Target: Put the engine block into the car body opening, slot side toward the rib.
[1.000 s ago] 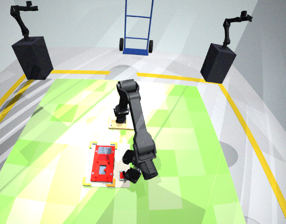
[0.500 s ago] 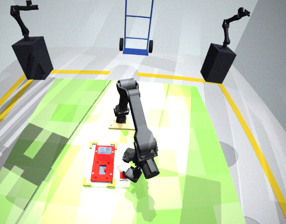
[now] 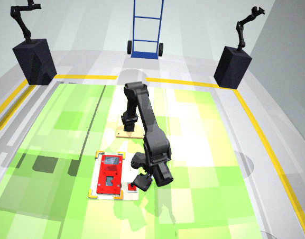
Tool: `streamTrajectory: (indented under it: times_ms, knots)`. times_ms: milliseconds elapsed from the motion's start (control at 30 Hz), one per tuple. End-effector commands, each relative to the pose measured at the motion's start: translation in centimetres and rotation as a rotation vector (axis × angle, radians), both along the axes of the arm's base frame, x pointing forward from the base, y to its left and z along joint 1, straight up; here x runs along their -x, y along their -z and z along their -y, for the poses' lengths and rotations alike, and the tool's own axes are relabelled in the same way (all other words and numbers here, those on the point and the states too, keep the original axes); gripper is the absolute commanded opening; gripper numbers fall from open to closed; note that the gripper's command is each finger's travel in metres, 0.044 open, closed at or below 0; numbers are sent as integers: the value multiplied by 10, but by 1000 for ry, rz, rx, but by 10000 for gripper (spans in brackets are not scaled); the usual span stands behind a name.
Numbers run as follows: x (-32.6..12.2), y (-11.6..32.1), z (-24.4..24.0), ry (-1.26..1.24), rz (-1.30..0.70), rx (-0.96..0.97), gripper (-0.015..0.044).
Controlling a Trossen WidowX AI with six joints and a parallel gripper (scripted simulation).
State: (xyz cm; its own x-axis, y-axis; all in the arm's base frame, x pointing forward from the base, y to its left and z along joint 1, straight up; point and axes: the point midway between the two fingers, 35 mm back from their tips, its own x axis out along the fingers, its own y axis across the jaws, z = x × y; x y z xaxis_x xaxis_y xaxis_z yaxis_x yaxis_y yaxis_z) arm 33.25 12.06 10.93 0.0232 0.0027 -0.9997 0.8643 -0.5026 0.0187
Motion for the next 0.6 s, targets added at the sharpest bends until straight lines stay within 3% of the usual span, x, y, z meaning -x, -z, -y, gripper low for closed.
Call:
streamTrajectory:
  times_ms: [0,567]
  knots:
    - [1,-12,-1,1,5,-6,0]
    - [10,-56,2,-5,4,-6,0]
